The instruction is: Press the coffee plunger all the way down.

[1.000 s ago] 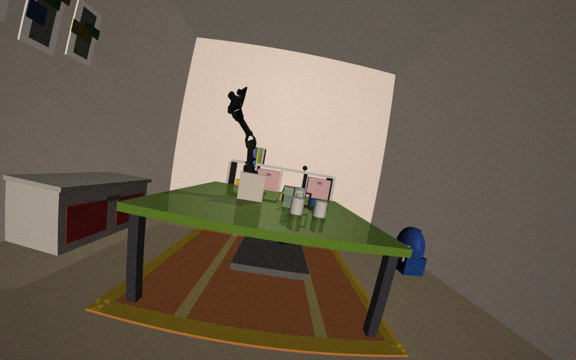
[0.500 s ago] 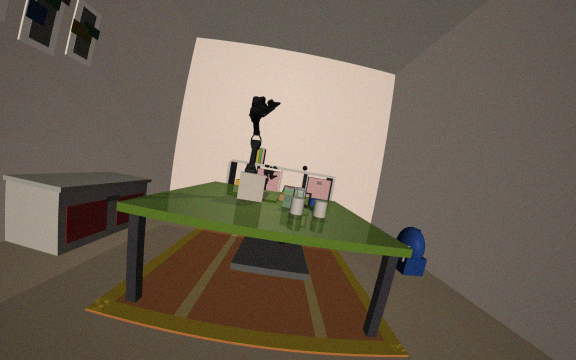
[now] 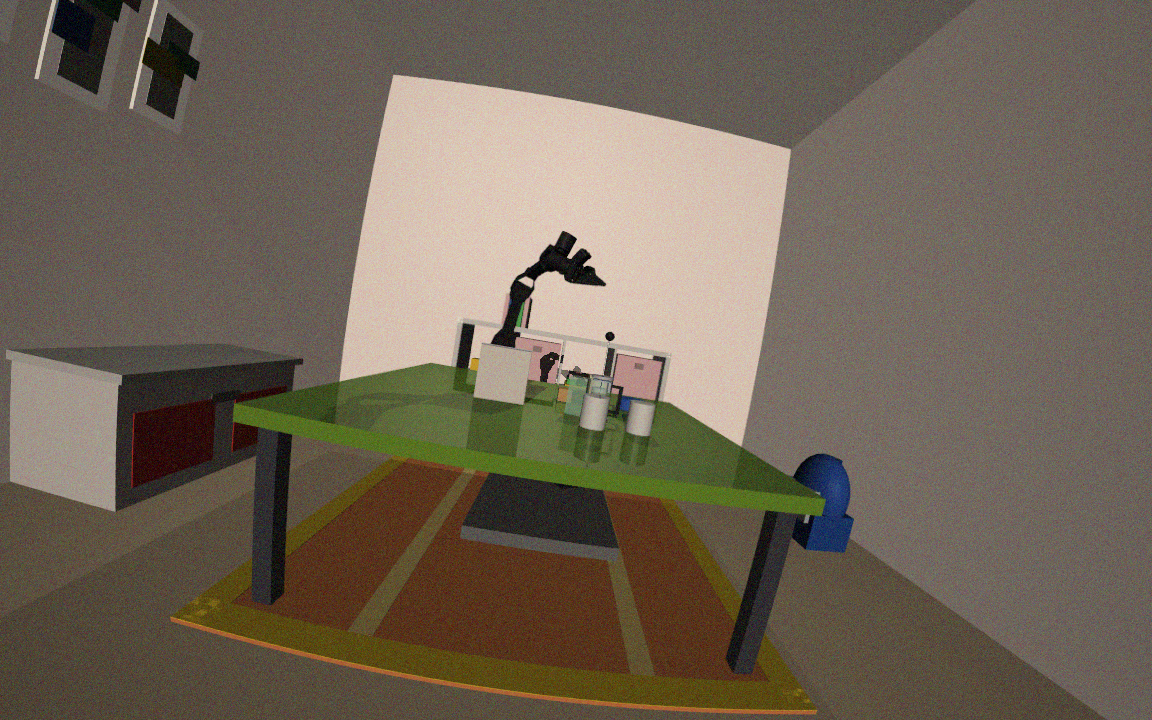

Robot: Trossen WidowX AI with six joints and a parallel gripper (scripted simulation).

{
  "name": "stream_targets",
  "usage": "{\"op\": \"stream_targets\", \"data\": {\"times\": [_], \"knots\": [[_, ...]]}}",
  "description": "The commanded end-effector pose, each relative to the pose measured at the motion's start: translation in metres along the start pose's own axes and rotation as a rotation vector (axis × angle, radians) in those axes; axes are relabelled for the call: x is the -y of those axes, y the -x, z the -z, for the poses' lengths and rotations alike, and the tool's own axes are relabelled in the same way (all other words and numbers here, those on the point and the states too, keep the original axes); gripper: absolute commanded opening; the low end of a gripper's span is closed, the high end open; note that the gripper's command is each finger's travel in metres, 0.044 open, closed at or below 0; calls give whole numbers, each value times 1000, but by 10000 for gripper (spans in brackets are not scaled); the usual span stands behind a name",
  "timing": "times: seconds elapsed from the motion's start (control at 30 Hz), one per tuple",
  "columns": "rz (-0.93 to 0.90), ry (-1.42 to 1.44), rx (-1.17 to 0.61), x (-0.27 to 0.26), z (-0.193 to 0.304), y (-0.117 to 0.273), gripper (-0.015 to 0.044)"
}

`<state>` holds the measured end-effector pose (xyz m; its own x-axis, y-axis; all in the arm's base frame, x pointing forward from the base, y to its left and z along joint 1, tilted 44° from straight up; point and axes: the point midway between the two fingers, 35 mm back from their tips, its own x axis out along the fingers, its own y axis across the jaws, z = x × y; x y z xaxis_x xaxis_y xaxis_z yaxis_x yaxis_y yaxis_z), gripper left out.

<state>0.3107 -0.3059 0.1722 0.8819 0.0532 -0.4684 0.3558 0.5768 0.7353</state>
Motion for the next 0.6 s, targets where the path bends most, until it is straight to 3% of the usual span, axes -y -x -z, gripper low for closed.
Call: {"op": "stream_targets", "data": {"times": [0.0,0.4,0.57], "knots": [[-21,142,-140,-14,49,-36,440],[-22,194,-193,-6,119,-68,440],[-17,191,-192,-5,122,-70,440]]}}
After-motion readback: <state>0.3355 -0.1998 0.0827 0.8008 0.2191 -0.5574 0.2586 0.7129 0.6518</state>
